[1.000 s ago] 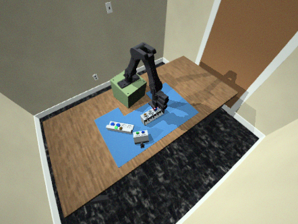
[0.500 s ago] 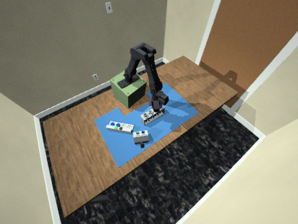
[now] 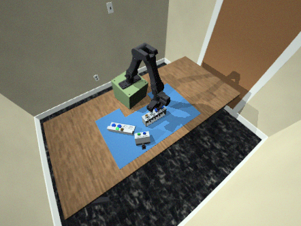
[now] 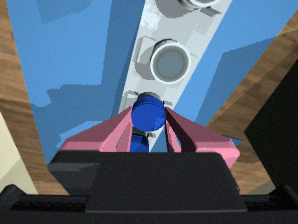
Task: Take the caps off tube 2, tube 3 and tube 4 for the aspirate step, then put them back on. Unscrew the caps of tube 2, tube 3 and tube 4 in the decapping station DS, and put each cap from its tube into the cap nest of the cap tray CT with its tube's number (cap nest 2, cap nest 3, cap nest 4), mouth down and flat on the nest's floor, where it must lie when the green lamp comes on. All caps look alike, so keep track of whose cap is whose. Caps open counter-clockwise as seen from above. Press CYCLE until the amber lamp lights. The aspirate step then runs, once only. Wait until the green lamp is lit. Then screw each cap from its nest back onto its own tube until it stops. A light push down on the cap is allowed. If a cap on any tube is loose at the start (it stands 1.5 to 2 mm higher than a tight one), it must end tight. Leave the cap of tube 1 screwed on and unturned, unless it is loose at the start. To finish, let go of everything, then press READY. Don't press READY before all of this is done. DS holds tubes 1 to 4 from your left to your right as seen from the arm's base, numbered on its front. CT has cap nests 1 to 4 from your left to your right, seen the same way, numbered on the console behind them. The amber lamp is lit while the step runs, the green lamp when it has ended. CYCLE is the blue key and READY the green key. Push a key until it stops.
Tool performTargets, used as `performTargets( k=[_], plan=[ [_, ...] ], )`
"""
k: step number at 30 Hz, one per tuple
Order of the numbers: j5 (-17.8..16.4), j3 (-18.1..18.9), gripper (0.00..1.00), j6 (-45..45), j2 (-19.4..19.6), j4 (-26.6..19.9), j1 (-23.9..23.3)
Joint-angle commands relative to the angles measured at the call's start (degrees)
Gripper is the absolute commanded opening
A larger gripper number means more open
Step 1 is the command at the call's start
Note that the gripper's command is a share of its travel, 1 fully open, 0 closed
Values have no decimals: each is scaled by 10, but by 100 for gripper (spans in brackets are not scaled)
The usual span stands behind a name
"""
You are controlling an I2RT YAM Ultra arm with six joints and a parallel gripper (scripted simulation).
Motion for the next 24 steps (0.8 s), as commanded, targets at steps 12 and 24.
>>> performTargets(
  k=[12,24],
  plan=[
    [1,2,49,170,-4,3,0],
    [1,2,49,122,-5,2,0]
  ],
)
